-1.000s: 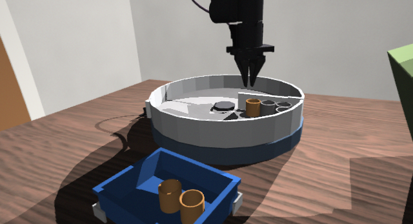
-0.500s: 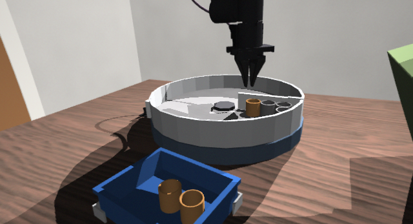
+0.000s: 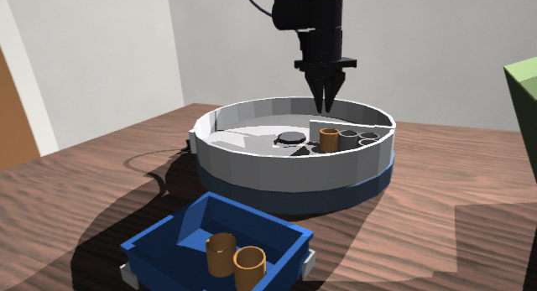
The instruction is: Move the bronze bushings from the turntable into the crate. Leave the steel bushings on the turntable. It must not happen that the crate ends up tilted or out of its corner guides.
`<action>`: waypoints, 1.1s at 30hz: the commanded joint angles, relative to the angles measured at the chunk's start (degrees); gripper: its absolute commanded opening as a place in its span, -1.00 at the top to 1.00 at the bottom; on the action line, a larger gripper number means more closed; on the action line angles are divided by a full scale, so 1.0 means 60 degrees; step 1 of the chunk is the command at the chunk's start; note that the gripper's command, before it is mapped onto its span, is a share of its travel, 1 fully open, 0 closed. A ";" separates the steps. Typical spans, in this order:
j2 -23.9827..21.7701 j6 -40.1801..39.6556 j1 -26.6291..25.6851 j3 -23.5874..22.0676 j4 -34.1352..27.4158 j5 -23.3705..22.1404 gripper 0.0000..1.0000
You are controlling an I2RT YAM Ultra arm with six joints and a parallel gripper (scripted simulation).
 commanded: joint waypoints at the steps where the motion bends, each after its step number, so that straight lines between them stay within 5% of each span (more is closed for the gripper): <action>1: 0.0055 0.0057 -0.0021 0.0391 -0.0049 0.0038 0.70; 33: -0.0045 0.0029 -0.0059 0.0441 -0.0055 0.0026 0.70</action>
